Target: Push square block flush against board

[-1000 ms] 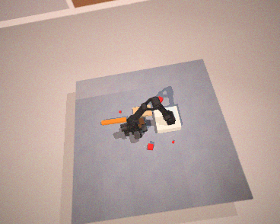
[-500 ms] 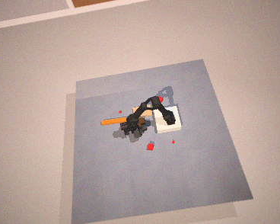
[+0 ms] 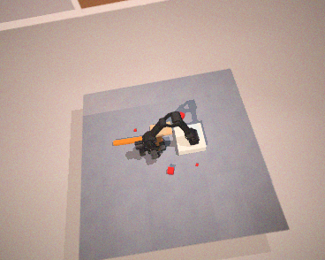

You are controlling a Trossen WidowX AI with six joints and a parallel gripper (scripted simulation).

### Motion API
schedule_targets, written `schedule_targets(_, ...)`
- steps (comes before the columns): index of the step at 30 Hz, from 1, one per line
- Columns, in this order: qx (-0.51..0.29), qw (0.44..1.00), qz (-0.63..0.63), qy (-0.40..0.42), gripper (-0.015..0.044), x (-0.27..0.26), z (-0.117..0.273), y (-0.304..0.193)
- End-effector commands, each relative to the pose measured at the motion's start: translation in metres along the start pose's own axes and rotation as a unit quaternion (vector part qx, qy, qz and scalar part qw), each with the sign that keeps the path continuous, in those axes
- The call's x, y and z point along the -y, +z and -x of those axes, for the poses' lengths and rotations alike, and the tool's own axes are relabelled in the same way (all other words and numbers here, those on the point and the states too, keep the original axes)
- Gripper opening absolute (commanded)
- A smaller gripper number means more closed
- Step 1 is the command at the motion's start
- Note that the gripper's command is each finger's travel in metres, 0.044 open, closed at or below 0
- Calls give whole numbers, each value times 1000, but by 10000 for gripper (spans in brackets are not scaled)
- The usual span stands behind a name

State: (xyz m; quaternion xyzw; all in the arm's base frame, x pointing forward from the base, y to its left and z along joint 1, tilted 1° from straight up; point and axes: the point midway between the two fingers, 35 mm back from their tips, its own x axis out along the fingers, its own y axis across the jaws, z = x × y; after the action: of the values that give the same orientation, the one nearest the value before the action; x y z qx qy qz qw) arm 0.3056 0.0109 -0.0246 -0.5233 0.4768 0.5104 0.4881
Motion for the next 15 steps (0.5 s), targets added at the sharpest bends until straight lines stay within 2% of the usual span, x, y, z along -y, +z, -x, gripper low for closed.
schedule_targets(1, -2, 1000, 1, 1, 0, 0, 0, -4)
schedule_targets(15, -2, 1000, 1, 0, 0, 1, 0, 0)
